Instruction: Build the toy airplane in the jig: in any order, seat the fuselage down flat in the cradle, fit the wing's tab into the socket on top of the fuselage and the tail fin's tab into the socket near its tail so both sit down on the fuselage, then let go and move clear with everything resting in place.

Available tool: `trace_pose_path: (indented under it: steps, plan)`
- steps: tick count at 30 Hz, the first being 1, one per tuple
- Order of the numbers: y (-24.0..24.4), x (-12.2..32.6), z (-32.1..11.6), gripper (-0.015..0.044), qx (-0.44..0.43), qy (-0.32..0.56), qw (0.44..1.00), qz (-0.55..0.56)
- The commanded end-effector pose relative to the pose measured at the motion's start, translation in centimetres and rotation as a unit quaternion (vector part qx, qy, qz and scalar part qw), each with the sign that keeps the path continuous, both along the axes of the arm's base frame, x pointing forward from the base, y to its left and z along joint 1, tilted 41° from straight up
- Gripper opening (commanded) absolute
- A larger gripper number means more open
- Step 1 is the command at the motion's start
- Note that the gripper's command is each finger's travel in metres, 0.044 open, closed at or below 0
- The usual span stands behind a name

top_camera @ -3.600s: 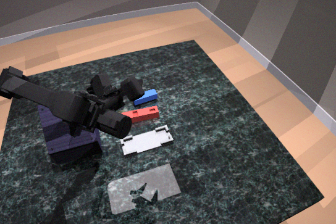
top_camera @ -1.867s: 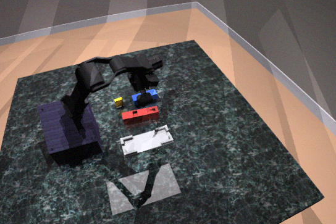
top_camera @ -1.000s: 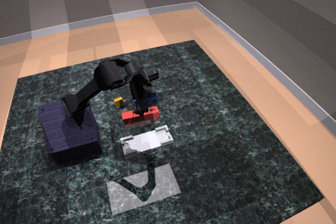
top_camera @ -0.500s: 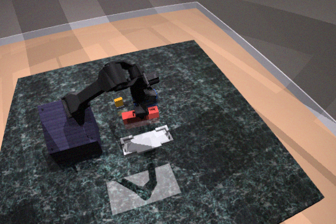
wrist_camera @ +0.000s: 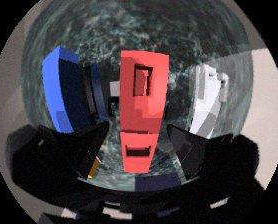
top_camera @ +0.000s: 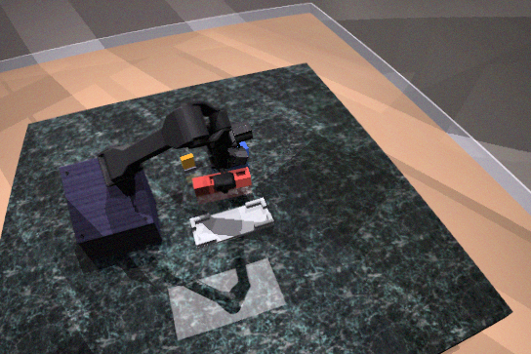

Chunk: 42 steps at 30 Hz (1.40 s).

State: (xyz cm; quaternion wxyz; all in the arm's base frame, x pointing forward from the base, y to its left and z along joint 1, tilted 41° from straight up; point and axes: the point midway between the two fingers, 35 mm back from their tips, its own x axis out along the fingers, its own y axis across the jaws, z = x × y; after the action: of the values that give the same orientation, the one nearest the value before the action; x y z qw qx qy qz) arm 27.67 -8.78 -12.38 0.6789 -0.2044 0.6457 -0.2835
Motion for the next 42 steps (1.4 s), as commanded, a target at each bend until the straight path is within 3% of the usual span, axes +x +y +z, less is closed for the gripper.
trace_pose_path:
  steps: [1,3,13,19,24,42]
  plan:
    - [-0.6,-0.4,-0.7,0.044,-0.003,0.006,1.0,0.0]
    - [-0.6,-0.4,-0.7,0.044,-0.003,0.006,1.0,0.0]
    - [-0.6,-0.4,-0.7,0.0177,-0.003,0.006,1.0,0.0]
    - [-0.6,-0.4,-0.7,0.0138,-0.003,0.006,1.0,0.0]
    - [-0.1,-0.2,-0.3,0.0006,-0.002,0.006,1.0,0.0]
    - [3.6,0.5,3.5,0.0,0.003,0.005,1.0,0.001]
